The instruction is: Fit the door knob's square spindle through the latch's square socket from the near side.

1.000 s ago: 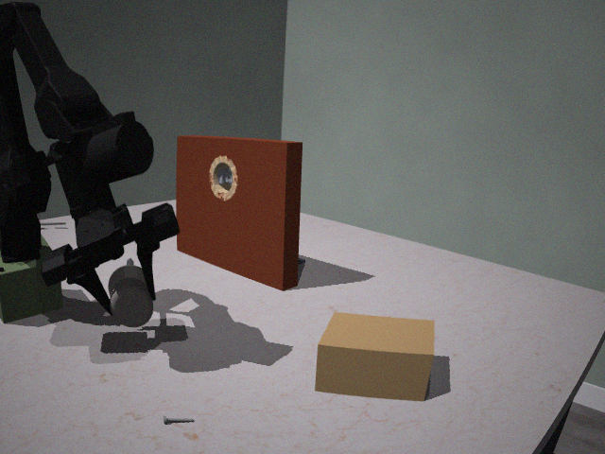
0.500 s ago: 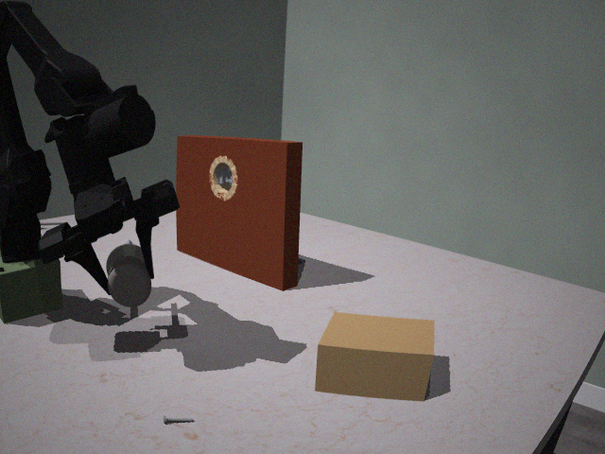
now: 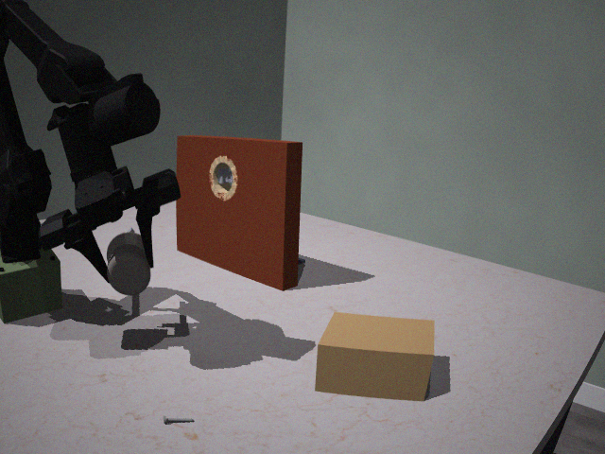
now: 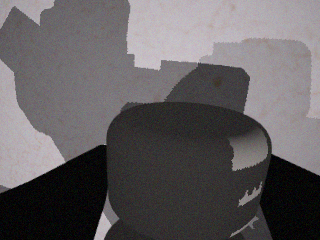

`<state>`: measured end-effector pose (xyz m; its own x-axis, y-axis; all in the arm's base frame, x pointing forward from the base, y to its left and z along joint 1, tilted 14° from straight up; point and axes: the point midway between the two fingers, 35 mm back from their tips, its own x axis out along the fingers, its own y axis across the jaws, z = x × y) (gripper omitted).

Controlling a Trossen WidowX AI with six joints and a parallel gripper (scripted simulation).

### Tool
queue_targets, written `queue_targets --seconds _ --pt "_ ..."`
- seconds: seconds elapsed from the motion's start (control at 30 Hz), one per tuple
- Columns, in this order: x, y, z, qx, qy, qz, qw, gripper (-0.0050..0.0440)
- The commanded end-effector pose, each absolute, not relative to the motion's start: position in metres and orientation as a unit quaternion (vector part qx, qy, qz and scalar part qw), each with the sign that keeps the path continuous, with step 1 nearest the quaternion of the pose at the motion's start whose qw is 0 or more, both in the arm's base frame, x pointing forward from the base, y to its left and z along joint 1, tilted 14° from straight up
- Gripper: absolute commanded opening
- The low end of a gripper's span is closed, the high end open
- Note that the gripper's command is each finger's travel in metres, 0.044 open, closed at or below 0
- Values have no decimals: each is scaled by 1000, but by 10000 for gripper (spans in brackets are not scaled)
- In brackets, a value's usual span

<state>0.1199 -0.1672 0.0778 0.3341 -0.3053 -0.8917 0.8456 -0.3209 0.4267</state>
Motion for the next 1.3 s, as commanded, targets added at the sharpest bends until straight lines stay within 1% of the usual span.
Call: queue_targets --seconds 0.0,0.1,0.17,0.67,0.73,1.27 --pt "131 -164 85 633 217 -531 520 0" --pt "140 -159 88 653 216 -533 493 0" --pt "140 -159 88 653 216 -533 493 0" --pt "183 -127 103 719 210 -559 354 0" --pt "183 -127 103 719 210 -559 354 0" --pt "220 -83 116 736 189 -611 219 0"
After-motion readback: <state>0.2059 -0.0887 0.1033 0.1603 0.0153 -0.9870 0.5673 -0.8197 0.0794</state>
